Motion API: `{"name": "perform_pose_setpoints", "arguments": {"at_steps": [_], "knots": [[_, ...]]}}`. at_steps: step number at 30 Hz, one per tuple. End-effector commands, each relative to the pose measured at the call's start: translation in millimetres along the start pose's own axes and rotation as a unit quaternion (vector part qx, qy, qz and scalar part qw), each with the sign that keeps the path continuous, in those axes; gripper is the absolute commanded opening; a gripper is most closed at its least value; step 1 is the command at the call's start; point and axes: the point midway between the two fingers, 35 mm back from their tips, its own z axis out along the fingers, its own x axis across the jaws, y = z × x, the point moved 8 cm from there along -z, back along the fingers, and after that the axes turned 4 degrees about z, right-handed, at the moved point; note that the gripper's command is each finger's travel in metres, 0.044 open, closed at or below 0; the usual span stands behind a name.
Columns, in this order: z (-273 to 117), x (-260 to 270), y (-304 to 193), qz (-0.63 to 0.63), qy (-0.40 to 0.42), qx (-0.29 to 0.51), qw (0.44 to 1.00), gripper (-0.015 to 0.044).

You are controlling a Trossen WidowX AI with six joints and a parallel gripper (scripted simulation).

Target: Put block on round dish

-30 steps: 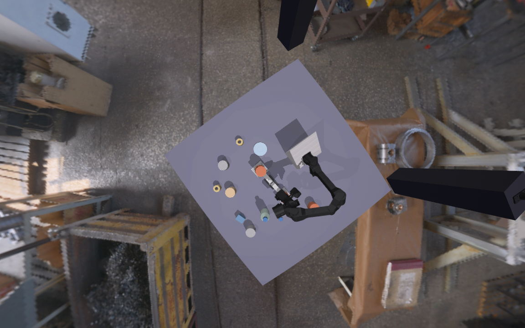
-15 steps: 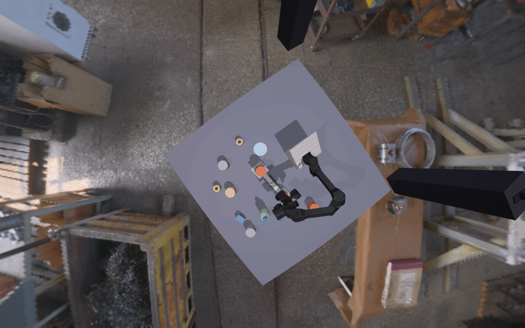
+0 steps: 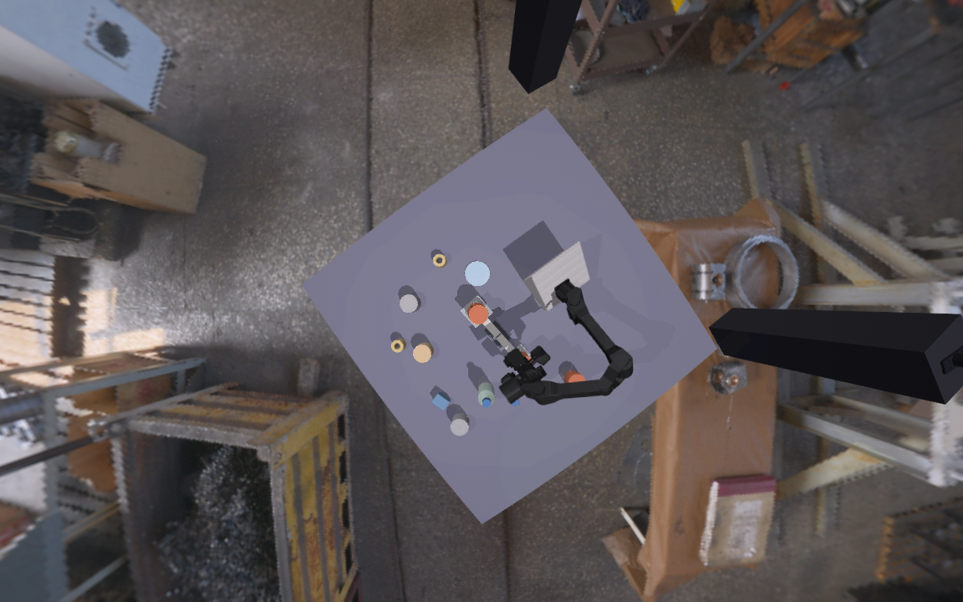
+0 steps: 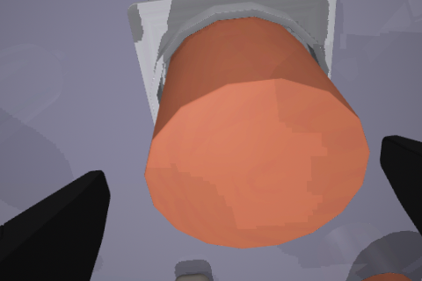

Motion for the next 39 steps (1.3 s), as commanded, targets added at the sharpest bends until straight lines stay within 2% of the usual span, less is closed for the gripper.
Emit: {"name": "perform_pose_setpoints", "arguments": {"at_steps": [1,24,25,39], "knots": [[9,-1,2,0.006,-0.005,-0.001,1.000,0.0440],[43,-3,1,0.006,-0.005,0.001,1.000,0.0440],[43,-3,1,0.006,-0.005,0.001,1.000,0.0414],[43,-3,1,0.006,-0.005,0.001,1.000,0.0320]]}}
